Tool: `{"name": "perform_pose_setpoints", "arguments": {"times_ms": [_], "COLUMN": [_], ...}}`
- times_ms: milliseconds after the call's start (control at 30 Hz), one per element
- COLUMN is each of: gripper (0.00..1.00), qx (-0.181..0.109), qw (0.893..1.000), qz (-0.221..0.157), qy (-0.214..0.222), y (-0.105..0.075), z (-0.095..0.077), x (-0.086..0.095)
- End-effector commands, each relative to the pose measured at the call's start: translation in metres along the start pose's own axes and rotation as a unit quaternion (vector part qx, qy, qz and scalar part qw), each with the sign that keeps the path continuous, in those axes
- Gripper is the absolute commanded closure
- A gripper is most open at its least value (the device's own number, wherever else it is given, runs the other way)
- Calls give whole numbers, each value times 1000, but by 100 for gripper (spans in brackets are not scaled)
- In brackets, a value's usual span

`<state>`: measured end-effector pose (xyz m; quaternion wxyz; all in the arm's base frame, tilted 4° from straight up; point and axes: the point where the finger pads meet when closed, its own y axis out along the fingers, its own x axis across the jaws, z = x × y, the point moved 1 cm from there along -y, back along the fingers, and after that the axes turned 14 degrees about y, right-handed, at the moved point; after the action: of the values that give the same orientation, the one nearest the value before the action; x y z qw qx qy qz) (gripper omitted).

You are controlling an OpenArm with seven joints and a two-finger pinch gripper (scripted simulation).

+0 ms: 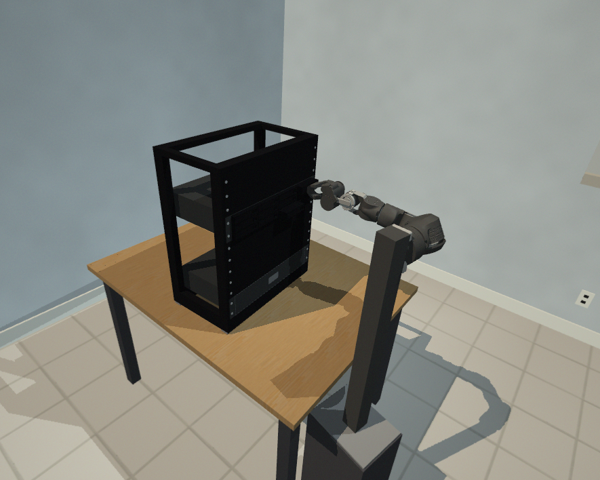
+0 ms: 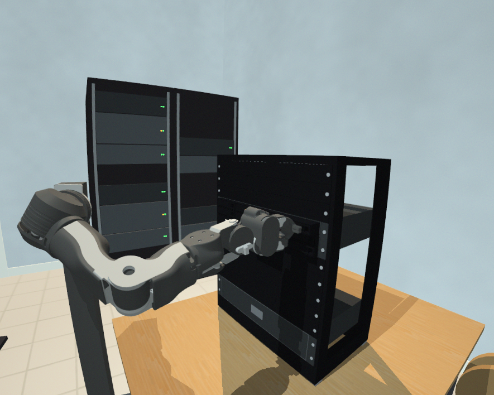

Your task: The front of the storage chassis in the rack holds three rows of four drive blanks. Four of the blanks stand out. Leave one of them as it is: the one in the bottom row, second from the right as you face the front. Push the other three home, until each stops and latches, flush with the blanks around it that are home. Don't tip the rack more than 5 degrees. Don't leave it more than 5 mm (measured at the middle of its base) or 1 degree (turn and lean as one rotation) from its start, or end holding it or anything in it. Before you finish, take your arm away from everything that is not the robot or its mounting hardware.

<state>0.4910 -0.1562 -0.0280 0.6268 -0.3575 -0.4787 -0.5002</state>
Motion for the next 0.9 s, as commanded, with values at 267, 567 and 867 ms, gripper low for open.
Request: {"name": "perform_pose_setpoints", "arguments": {"times_ms": [267,567,867], "gripper": [100,100,100], "qx": [8,8,8], "qw": [1000,1000,1000], "qz": [-7,-7,-7], "qy": [-3,-3,-3], "y": [7,7,7], "z": [8,8,8], "x": [8,8,8]}}
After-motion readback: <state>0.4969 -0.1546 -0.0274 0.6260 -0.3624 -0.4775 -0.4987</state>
